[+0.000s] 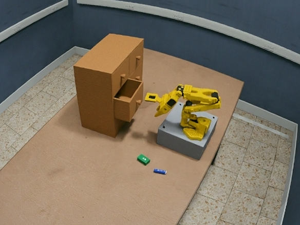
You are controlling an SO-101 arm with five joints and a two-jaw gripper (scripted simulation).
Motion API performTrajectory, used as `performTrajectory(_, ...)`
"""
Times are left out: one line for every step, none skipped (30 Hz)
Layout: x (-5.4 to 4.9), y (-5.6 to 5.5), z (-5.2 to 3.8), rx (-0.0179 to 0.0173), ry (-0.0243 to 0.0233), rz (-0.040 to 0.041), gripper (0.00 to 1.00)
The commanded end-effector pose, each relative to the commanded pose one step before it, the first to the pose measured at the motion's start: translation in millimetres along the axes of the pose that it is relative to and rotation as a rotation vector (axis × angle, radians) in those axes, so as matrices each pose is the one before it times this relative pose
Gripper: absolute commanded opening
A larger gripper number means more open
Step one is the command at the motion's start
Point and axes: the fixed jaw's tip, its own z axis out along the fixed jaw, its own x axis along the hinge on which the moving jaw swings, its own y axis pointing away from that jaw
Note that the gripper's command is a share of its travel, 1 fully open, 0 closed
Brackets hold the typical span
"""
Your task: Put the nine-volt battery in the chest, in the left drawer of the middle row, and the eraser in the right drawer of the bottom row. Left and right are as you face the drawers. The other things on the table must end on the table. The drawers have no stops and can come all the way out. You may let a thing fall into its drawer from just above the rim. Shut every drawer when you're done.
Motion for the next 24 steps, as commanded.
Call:
performTrajectory(-0.04, -0.40, -1.040, 0.00033, 0.01010, -0.00388, 0.21)
performTrajectory(0.00, 0.00, 0.000, 0.00000, -0.00001, 0.00000, 0.21)
performTrajectory(0.00, 0.00, 0.000, 0.00000, 0.00001, 0.00000, 0.21)
performTrajectory(0.00, 0.00, 0.000, 0.00000, -0.00001, 0.00000, 0.21)
performTrajectory(0.00, 0.00, 0.000, 0.00000, 0.00001, 0.00000, 0.21)
performTrajectory(0.00, 0.00, 0.000, 0.00000, -0.00001, 0.00000, 0.21)
performTrajectory(0.00, 0.00, 0.000, 0.00000, 0.00001, 0.00000, 0.21)
performTrajectory(0.00, 0.00, 0.000, 0.00000, -0.00001, 0.00000, 0.21)
performTrajectory(0.00, 0.00, 0.000, 0.00000, 0.00001, 0.00000, 0.21)
performTrajectory(0.00, 0.00, 0.000, 0.00000, -0.00001, 0.00000, 0.21)
performTrajectory(0.00, 0.00, 0.000, 0.00000, 0.00000, 0.00000, 0.21)
performTrajectory(0.00, 0.00, 0.000, 0.00000, 0.00000, 0.00000, 0.21)
performTrajectory(-7.47, -0.41, -7.069, 0.00173, -0.03337, 0.00119, 0.22)
performTrajectory(-7.15, -0.39, -7.267, 0.00172, -0.03339, 0.00118, 0.22)
performTrajectory(-6.82, -0.37, -7.452, 0.00170, -0.03337, 0.00117, 0.22)
performTrajectory(-6.49, -0.35, -7.626, 0.00169, -0.03339, 0.00116, 0.22)
performTrajectory(-6.15, -0.33, -7.787, 0.00167, -0.03338, 0.00115, 0.23)
performTrajectory(-5.81, -0.31, -7.936, 0.00165, -0.03339, 0.00115, 0.23)
performTrajectory(-5.46, -0.29, -8.072, 0.00164, -0.03338, 0.00114, 0.23)
performTrajectory(-5.11, -0.27, -8.196, 0.00162, -0.03339, 0.00113, 0.24)
performTrajectory(-4.75, -0.25, -8.306, 0.00160, -0.03338, 0.00112, 0.24)
performTrajectory(-4.39, -0.23, -8.404, 0.00158, -0.03339, 0.00111, 0.24)
performTrajectory(-4.03, -0.21, -8.487, 0.00157, -0.03338, 0.00110, 0.24)
performTrajectory(-3.67, -0.20, -8.559, 0.00155, -0.03339, 0.00109, 0.25)
